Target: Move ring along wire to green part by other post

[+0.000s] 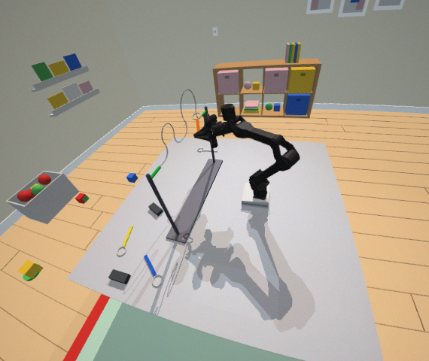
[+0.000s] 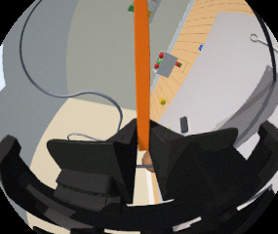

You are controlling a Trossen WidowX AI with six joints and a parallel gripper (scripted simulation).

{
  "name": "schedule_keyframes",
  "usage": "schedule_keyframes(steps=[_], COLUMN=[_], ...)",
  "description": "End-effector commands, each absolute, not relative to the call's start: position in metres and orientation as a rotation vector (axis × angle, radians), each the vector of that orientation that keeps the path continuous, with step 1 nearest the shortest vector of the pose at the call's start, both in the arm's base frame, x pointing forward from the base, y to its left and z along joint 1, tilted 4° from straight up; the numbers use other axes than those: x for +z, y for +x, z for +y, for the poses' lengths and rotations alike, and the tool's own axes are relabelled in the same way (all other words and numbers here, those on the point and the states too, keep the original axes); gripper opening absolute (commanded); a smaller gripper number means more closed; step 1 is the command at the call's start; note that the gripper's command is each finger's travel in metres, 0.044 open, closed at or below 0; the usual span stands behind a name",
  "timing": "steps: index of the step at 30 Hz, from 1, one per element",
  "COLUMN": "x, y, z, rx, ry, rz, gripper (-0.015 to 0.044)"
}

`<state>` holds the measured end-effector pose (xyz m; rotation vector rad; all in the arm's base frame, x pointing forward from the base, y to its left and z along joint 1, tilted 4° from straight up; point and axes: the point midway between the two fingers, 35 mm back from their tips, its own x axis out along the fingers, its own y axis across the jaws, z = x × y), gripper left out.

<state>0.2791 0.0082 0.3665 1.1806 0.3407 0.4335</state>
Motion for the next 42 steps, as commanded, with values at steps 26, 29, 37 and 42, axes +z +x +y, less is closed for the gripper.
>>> schedule_keyframes(steps=[26, 29, 37, 42], x=[0.464, 0.472, 0.484, 0.487], y=[0.257, 0.257, 0.257, 0.256], z=[0.000, -0.003, -0.008, -0.010], rx=[0.654, 0.663, 0.672, 0.666], ry=[1.754, 1.790, 1.829, 1.813], rz=[0.425, 0.423, 0.424, 0.428], gripper=[-0.0150, -0.0150, -0.0150, -0.0150])
